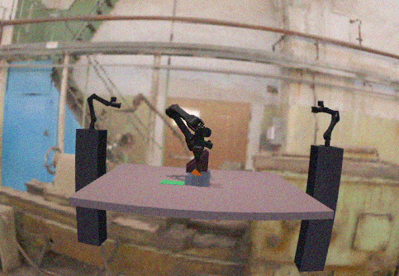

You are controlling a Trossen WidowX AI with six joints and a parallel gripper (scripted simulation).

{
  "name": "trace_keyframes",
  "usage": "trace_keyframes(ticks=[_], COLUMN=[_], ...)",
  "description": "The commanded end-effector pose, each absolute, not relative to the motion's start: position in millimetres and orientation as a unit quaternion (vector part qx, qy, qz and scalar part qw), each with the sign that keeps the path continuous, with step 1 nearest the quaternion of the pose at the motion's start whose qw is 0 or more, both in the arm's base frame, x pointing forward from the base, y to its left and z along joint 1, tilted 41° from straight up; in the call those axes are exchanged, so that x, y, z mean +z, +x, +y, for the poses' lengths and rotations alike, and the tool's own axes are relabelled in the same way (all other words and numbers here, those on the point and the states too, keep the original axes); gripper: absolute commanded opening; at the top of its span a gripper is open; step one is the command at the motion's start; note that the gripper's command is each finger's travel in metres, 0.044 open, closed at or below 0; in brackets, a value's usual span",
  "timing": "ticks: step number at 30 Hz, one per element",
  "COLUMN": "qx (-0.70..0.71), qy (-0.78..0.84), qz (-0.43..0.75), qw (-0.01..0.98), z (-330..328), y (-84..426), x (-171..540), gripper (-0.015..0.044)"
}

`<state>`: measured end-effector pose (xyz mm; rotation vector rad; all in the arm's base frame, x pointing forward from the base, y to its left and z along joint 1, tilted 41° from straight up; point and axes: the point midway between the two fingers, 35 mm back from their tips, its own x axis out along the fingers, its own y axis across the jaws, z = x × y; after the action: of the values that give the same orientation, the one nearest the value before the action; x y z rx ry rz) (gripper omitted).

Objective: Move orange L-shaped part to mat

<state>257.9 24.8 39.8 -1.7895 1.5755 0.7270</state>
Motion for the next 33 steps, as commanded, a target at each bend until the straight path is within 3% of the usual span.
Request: trace_keyframes(ticks=[1, 33], qx=[0.289, 0.288], qy=[-0.689, -0.689], qz=[0.593, 0.593], qw=[0.301, 0.301], z=[20.1, -19.6], y=[258.2, 266.8], x=[39.0, -7.6], gripper=[0.028, 0.028])
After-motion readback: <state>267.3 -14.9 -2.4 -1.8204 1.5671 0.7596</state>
